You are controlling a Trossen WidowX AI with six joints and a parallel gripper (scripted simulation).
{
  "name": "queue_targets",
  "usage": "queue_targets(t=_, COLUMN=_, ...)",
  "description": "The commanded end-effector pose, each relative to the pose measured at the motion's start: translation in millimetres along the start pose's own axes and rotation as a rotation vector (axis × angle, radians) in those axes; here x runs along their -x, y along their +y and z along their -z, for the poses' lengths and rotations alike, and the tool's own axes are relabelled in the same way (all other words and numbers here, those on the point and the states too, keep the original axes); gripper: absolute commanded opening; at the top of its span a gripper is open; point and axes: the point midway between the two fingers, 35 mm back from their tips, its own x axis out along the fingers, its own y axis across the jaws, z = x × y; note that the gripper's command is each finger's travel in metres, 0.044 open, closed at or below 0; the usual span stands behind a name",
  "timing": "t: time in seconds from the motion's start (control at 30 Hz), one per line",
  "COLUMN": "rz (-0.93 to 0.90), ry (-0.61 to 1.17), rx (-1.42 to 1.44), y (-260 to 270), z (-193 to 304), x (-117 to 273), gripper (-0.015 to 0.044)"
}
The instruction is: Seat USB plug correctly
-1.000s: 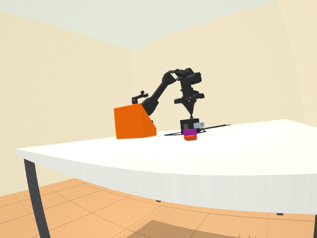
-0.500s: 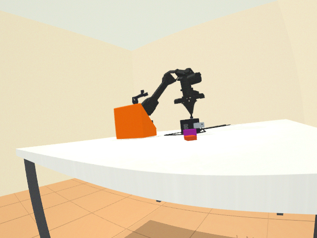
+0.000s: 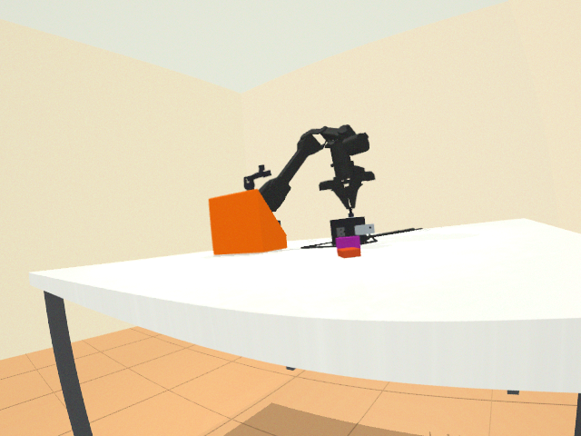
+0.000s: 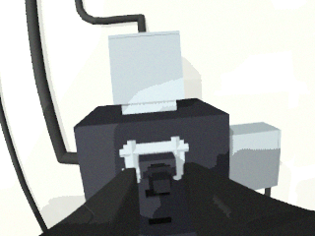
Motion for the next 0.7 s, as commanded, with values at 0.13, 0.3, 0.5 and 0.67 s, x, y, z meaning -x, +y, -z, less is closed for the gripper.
queue_targets(t=0.13, rz=0.0, ry=0.0, rx=-0.001, y=0, z=0, x=0, gripper=0.0095)
queue_targets(t=0.3, rz=0.0, ry=0.0, rx=0.0, y=0, z=0, x=0, gripper=0.0095)
queue_targets(t=0.5, rz=0.0, ry=0.0, rx=0.0, y=0, z=-1, x=6, gripper=0.0095)
queue_targets(t=0.67, rz=0.0, ry=0.0, rx=0.0, y=0, z=-1, x=11, gripper=0.0095)
